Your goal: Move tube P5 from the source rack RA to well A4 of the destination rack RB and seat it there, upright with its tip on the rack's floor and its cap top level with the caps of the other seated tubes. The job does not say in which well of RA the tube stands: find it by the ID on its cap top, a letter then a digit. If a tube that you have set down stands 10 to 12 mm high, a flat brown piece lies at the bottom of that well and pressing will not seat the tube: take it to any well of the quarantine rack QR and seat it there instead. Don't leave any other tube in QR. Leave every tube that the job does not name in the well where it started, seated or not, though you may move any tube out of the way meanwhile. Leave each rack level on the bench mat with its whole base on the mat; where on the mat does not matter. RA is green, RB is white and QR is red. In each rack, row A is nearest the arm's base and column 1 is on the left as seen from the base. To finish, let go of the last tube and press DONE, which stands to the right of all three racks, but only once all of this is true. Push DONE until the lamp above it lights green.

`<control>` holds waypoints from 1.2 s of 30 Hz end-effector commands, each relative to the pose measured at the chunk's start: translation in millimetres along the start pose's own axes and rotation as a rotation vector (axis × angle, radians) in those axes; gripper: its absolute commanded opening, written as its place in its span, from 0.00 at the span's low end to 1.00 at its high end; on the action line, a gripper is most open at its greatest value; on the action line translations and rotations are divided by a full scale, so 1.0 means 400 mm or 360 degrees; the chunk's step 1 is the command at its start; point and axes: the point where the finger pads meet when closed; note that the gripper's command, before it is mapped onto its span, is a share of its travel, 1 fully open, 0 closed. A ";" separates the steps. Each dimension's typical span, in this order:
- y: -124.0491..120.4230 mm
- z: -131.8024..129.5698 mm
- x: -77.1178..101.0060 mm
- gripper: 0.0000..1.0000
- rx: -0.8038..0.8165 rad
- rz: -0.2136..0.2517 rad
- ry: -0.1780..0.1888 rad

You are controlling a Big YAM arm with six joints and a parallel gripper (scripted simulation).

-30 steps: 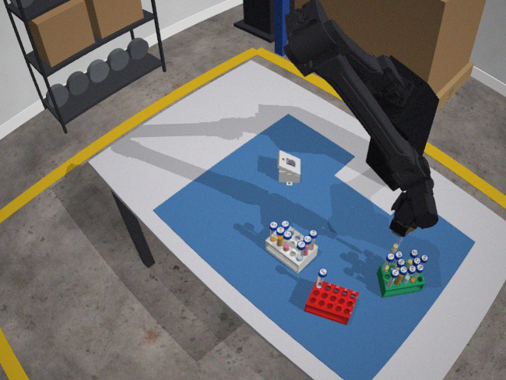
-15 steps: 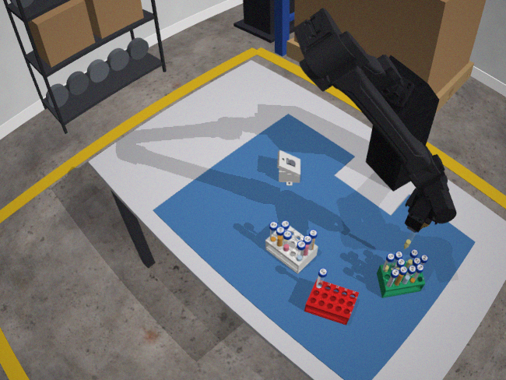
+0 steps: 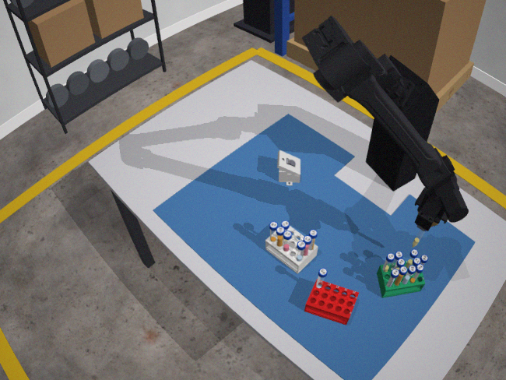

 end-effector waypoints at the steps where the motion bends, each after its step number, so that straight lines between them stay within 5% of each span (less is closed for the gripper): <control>1: 0.049 0.033 0.030 0.00 -0.0044 -0.0054 0.0042; 36: 0.104 0.069 0.017 0.00 -0.0028 -0.0037 0.0027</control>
Point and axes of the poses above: the point where the finger pads meet when closed, its own x axis back along the fingers, its own z axis across the jaws, y = z × x, and after that the axes turned 12 degrees about x, right-handed
